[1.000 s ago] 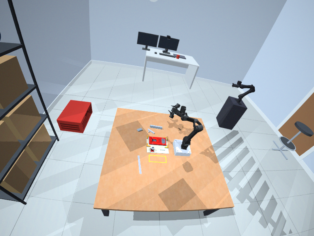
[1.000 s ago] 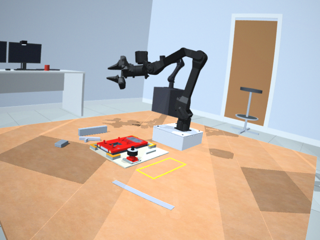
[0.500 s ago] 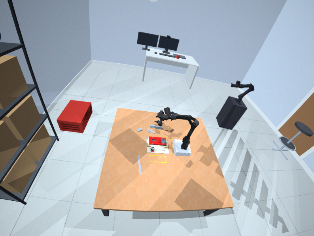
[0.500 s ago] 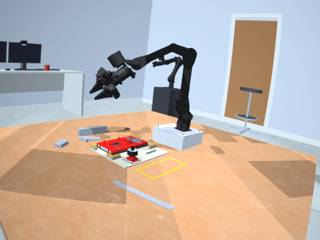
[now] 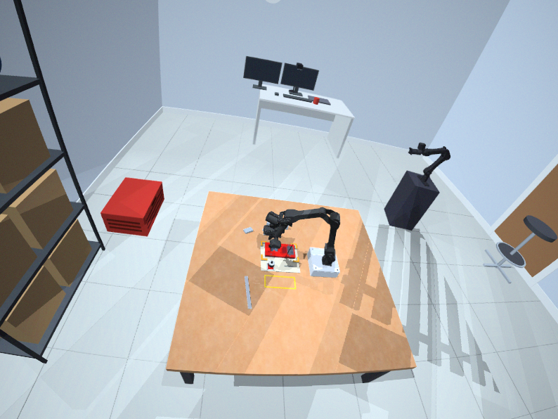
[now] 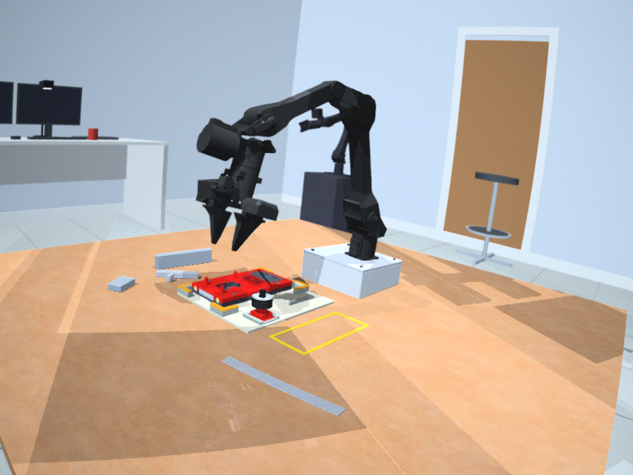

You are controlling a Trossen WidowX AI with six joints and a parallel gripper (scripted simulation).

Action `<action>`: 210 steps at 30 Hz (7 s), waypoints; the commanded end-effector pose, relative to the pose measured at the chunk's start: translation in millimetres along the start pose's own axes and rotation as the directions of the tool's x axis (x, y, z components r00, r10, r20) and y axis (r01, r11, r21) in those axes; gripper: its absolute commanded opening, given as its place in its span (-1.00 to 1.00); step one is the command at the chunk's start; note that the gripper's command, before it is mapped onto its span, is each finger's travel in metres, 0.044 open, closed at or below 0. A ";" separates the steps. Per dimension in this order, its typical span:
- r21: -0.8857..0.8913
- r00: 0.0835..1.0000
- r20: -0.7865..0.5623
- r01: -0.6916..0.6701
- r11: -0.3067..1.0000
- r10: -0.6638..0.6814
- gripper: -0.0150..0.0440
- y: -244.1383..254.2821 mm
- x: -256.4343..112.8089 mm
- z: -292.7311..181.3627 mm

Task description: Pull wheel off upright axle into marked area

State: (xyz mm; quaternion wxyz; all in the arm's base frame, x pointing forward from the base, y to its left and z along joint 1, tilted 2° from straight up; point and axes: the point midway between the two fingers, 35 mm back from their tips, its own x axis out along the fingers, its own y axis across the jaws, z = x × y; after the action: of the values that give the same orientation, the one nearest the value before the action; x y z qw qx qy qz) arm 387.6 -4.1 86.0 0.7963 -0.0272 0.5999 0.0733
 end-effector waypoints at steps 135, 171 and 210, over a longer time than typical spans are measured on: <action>-0.003 0.957 -0.289 0.021 1.000 -0.021 -0.49 87.6 49.5 -37.2; -0.004 0.956 -0.293 0.019 1.000 -0.019 -0.49 92.3 13.6 -32.6; 0.000 0.957 -0.290 0.013 1.000 -0.013 -0.49 192.6 50.3 -92.5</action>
State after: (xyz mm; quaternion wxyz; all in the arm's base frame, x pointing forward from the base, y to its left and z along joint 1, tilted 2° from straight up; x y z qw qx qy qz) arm 286.2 177.9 38.3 0.7040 -0.0416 0.7060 0.0650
